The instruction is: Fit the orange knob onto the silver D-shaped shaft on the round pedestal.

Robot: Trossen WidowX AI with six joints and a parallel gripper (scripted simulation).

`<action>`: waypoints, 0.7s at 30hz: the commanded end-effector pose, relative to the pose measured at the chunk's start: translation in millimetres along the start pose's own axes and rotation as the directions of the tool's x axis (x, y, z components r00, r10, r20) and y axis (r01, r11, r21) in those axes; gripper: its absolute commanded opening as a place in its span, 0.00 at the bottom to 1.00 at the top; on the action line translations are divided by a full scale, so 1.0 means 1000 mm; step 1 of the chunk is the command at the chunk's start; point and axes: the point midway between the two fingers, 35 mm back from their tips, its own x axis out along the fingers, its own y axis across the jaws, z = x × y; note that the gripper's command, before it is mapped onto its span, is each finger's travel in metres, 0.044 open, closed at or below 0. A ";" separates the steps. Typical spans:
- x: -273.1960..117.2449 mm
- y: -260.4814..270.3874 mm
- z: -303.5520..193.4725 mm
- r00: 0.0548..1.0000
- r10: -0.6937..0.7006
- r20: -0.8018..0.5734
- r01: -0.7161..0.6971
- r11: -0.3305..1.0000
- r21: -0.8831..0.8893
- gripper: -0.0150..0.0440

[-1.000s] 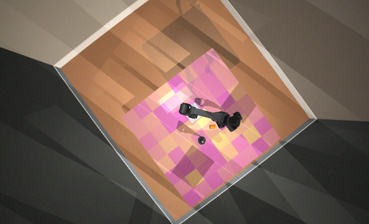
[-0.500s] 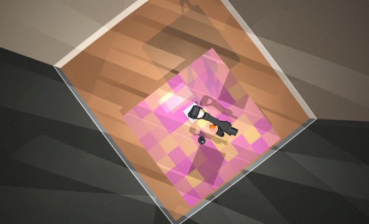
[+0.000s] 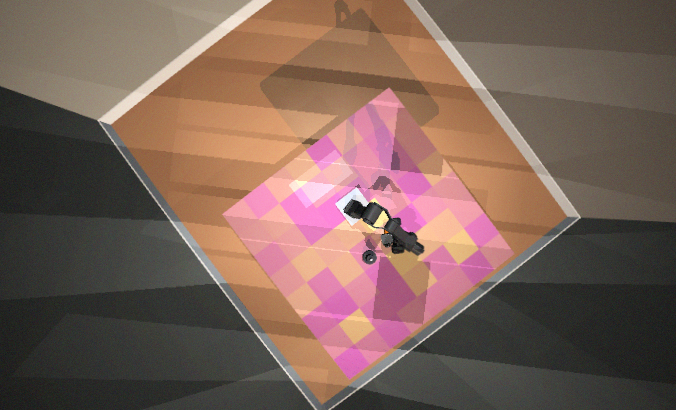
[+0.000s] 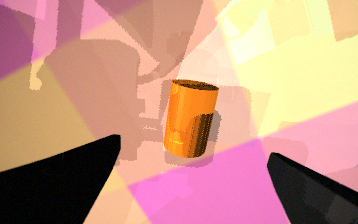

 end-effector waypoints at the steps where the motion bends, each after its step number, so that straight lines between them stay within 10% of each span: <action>1: 0.001 0.001 0.000 1.000 0.003 0.004 -0.003 0.999 0.035 1.00; 21: 0.043 0.002 -0.001 1.000 0.003 0.004 -0.003 0.999 0.035 1.00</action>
